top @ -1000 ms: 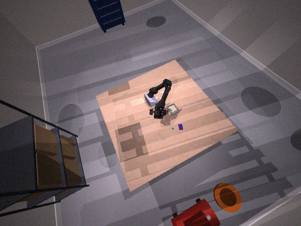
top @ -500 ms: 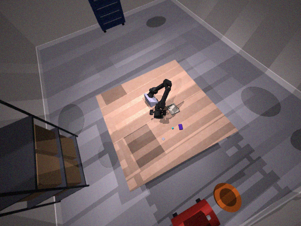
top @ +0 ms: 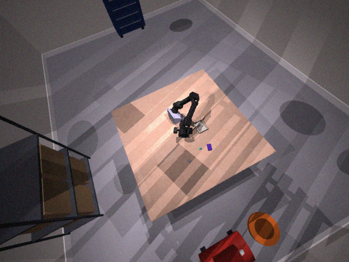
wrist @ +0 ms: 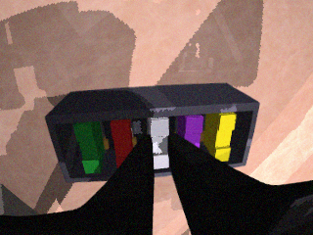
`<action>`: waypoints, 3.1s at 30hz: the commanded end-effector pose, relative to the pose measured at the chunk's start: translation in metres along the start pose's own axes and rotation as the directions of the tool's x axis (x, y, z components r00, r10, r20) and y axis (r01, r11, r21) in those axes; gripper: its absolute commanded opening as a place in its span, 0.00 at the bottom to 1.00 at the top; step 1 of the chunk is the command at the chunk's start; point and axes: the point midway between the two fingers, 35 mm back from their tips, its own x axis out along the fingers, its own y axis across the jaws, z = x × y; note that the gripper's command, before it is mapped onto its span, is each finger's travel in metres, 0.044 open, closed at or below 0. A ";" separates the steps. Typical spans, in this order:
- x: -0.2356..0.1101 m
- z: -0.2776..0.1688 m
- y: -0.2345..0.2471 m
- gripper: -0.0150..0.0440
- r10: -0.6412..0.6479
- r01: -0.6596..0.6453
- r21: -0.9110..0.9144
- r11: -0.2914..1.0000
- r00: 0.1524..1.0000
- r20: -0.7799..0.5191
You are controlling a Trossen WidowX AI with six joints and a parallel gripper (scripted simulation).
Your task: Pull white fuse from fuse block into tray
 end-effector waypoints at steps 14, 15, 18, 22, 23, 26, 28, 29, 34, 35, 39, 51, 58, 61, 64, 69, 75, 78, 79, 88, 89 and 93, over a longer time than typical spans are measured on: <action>-0.005 0.000 0.000 0.25 0.000 0.000 0.000 1.000 1.000 0.001; -0.005 0.000 0.000 0.25 0.000 0.000 0.000 1.000 1.000 0.001; -0.007 0.001 0.000 0.25 0.000 0.000 0.000 1.000 1.000 0.001; -0.009 0.001 0.000 0.25 0.001 -0.001 0.000 1.000 1.000 0.001; -0.009 0.001 0.000 0.25 0.001 -0.001 0.000 1.000 1.000 0.001; -0.011 0.001 0.000 0.25 0.001 -0.001 0.001 1.000 1.000 0.001; -0.012 0.001 0.000 0.25 0.001 -0.001 0.001 1.000 1.000 0.001; -0.012 0.001 0.000 0.25 0.001 -0.001 0.001 1.000 1.000 0.001; -0.015 0.001 0.000 0.25 0.001 -0.001 0.001 1.000 1.000 0.001; -0.015 0.001 0.000 0.25 0.001 -0.001 0.001 1.000 1.000 0.001; -0.017 0.001 0.000 0.25 0.001 -0.001 0.001 1.000 1.000 0.001; -0.023 0.001 0.000 0.25 0.002 -0.002 0.002 1.000 1.000 0.001; -0.026 0.001 0.000 0.25 0.003 -0.003 0.002 1.000 1.000 0.001; -0.028 0.001 0.000 0.25 0.003 -0.003 0.002 1.000 1.000 0.001; -0.029 0.001 0.000 0.25 0.003 -0.003 0.003 1.000 1.000 0.001; -0.032 0.001 0.000 0.25 0.003 -0.003 0.003 1.000 1.000 0.001; -0.035 0.001 0.000 0.25 0.004 -0.004 0.003 1.000 1.000 0.001; -0.036 0.001 0.000 0.25 0.004 -0.004 0.003 1.000 1.000 0.001; -0.037 0.001 0.000 0.25 0.004 -0.004 0.003 1.000 1.000 0.001; -0.046 0.001 0.000 0.25 0.004 -0.004 0.004 1.000 1.000 0.002; -0.048 0.001 0.000 0.25 0.004 -0.004 0.004 1.000 1.000 0.002; -0.055 0.001 0.000 0.25 0.004 -0.004 0.004 1.000 1.000 0.002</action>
